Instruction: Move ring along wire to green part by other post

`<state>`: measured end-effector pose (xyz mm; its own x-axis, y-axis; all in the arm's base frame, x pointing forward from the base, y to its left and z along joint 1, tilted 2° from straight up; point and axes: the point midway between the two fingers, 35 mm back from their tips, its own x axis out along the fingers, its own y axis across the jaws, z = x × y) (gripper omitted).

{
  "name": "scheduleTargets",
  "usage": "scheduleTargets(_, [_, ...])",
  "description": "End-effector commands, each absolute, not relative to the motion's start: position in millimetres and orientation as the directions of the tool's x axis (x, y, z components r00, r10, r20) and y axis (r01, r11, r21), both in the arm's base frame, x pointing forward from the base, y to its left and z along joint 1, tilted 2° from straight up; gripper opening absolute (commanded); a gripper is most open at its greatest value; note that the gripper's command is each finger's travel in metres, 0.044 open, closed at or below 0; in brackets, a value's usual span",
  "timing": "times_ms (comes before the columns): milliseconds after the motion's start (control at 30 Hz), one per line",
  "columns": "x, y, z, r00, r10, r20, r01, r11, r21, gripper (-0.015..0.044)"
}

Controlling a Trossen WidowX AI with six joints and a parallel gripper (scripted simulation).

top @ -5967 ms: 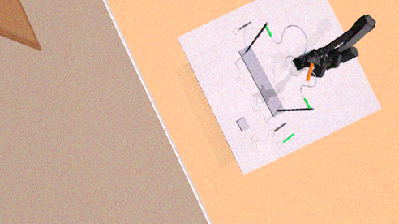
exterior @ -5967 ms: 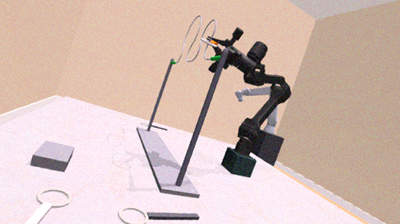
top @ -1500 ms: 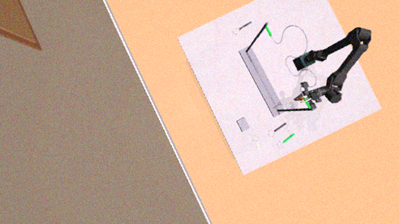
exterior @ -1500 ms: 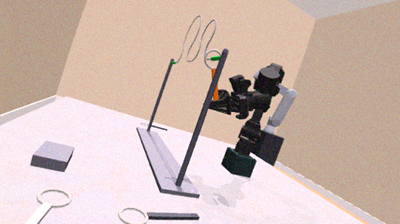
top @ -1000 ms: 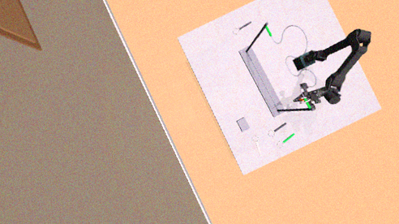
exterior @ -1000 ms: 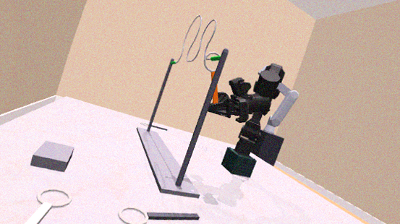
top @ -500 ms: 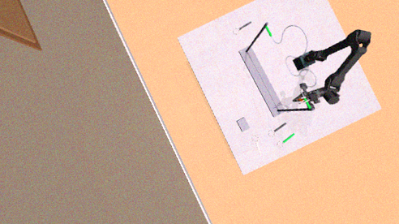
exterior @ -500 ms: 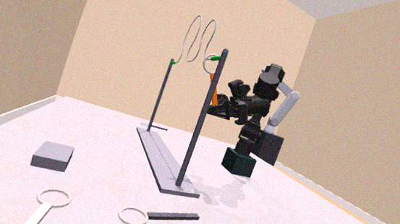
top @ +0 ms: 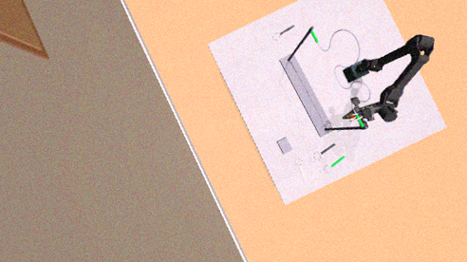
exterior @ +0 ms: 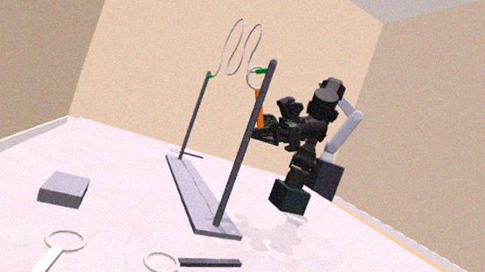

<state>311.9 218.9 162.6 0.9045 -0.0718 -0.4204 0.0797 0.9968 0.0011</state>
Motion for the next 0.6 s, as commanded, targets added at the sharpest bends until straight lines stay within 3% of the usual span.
scheduleTargets(0, [312,219,163,0.904,-0.072,-0.42,0.08,0.997,0.001,0.0086])
scheduleTargets(100, [310,219,164,0.904,-0.072,-0.421,0.08,0.997,0.001,0.016])
scheduleTargets(567, [267,222,183,0.903,-0.075,-0.422,0.085,0.996,0.005,0.016])
